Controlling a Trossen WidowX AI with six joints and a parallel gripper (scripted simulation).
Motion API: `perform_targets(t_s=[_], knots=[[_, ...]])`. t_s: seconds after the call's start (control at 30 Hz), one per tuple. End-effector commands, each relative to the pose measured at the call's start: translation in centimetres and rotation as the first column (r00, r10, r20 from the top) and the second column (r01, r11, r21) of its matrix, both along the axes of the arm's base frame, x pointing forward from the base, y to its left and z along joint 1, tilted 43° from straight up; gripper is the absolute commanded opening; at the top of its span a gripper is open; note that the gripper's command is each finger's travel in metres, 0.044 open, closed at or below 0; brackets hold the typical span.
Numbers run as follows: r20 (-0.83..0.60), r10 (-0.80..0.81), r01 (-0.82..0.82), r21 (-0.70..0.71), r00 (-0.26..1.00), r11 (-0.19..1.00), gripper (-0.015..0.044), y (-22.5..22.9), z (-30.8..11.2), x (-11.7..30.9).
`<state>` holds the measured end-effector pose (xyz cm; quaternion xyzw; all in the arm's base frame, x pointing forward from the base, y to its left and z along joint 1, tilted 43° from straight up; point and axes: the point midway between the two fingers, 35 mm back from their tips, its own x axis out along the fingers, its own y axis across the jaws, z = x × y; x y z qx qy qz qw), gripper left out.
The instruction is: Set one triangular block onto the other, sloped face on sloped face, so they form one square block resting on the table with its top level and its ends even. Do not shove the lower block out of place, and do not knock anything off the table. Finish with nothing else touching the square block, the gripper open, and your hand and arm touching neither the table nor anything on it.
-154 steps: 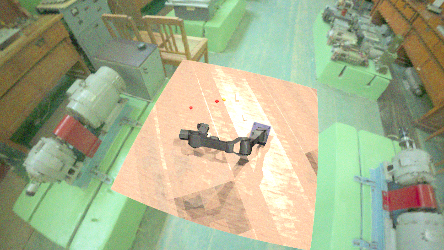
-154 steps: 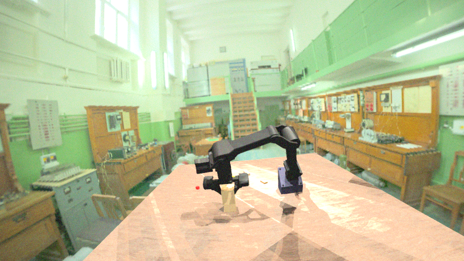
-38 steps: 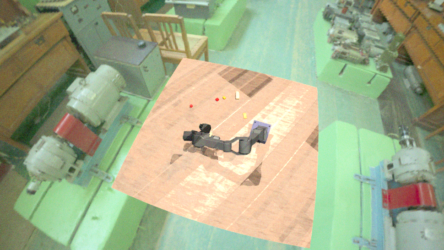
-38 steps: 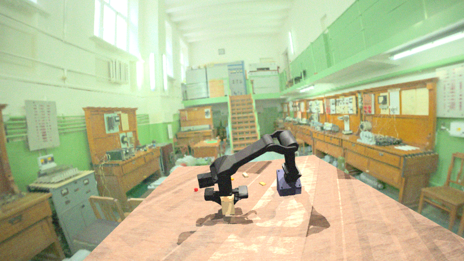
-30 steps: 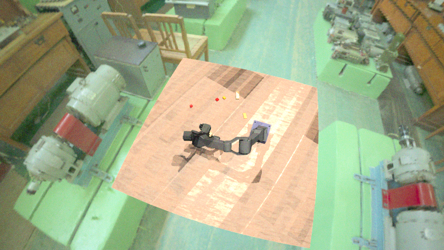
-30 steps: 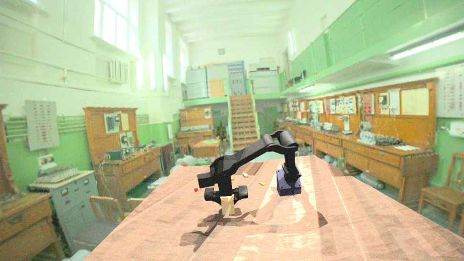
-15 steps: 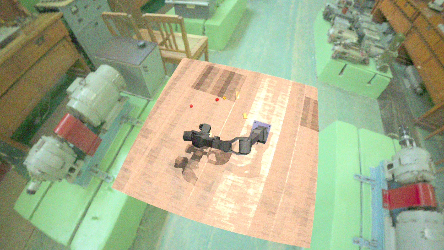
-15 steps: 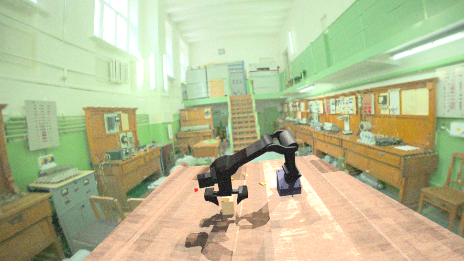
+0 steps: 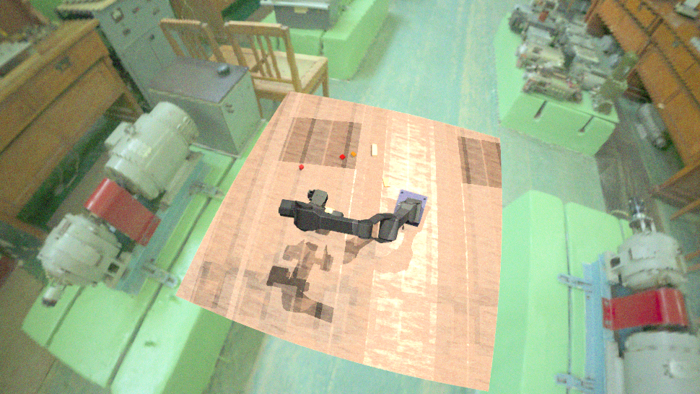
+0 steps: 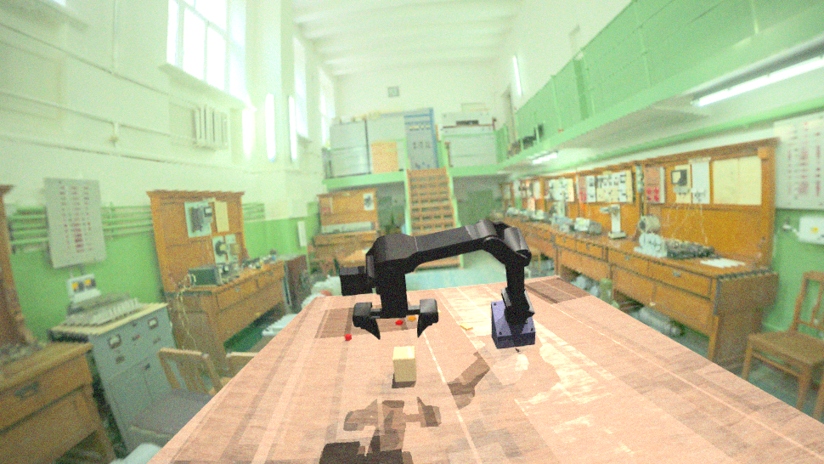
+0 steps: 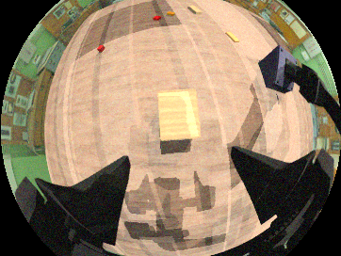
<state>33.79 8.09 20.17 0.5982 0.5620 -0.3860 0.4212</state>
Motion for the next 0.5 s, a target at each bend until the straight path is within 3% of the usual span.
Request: perform_targets(t_s=[0.0, 0.47], knots=[[-0.012, 0.010, -0.010, 0.006, 1.000, 1.000, 0.0440, -0.13, 0.81, -0.45], [0.003, 0.000, 0.000, 0.000, 1.000, 1.000, 0.0440, -0.11, 0.41, -0.12]])
